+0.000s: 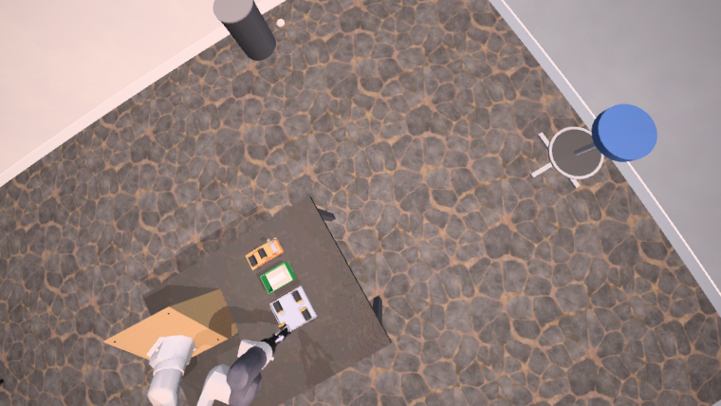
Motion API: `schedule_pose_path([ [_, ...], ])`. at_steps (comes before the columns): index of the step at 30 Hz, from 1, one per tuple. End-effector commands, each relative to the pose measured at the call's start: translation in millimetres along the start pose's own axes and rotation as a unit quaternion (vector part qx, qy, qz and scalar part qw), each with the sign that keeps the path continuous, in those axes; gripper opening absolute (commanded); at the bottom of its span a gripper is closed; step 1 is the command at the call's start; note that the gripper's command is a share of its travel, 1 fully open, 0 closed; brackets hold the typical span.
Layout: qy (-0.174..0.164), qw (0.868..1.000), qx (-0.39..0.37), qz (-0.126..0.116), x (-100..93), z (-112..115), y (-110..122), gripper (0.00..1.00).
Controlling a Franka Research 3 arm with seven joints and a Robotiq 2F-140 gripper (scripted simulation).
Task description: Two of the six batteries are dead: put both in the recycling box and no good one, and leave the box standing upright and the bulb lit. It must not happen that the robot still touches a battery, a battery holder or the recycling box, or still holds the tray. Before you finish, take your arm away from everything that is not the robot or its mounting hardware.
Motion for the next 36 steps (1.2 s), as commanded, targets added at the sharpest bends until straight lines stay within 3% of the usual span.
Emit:
schedule_pose_path([
  [1,0.000,1.000,-0.008,0.003,-1.5,0.5,1.0,0.16],
  [3,0.000,1.000,-0.008,0.003,4.5,0.5,1.0,0.16],
  [5,0.000,1.000,-0.008,0.003,28.4,0.5,1.2,0.16],
  [7,0.000,1.000,-0.008,0.003,28.4,0.5,1.2,0.16],
  [9,0.000,1.000,-0.008,0.003,55.4,0.5,1.4,0.16],
  [11,0.000,1.000,-0.008,0.003,68.2,0.6,1.4,0.16],
  [36,0.000,1.000,-0.008,0.003,69.0,0.6,1.4,0.16],
])
Point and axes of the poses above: the point where the finger pads meet when closed, its own x axis out along the fingers, its own y axis across the jaws, z = x × y, the point moved 7 cm from there along -x, back along the fingers, and after that the axes turned 9 degrees about -x, right-handed, at the moved point
